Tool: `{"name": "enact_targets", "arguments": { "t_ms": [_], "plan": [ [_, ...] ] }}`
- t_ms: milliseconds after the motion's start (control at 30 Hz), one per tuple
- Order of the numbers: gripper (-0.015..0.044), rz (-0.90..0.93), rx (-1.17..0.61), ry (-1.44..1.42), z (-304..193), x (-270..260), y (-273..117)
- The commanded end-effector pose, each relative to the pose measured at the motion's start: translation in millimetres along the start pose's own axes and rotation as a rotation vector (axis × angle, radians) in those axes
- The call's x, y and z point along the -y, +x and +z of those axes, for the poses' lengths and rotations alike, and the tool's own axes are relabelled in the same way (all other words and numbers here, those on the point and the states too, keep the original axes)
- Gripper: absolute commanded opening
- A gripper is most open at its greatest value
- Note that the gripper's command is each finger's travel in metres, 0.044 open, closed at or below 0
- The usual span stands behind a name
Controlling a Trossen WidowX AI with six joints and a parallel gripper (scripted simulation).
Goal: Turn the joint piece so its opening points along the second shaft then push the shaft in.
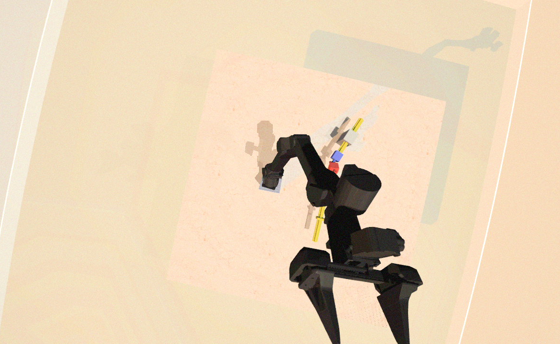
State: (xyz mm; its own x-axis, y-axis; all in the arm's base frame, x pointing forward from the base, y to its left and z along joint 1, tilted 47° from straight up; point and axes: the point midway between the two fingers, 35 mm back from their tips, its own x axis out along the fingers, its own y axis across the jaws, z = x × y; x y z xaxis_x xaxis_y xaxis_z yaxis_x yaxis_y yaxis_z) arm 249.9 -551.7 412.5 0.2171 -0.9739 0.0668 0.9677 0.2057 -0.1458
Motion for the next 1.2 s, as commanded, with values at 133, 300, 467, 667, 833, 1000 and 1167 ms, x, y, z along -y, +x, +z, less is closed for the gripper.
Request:
{"name": "enact_targets", "arguments": {
  "t_ms": [133,300,467,667,833,1000,1167],
  "plan": [
    [0.0440,0.191,-0.156,-0.087,-38,-56,-18],
    [0.0440,0.318,-0.259,-0.139,-65,-89,-36],
    [0.0440,0.447,-0.362,-0.188,-92,-121,-60],
    [0.0440,0.603,-0.484,-0.242,-122,-154,-95],
    [0.0440,0.734,-0.587,-0.281,-146,-177,-129],
    [0.0440,0.865,-0.692,-0.316,-167,-196,-167],
    [0.0440,0.996,-0.799,-0.346,-186,-211,-209]
  ]
}}
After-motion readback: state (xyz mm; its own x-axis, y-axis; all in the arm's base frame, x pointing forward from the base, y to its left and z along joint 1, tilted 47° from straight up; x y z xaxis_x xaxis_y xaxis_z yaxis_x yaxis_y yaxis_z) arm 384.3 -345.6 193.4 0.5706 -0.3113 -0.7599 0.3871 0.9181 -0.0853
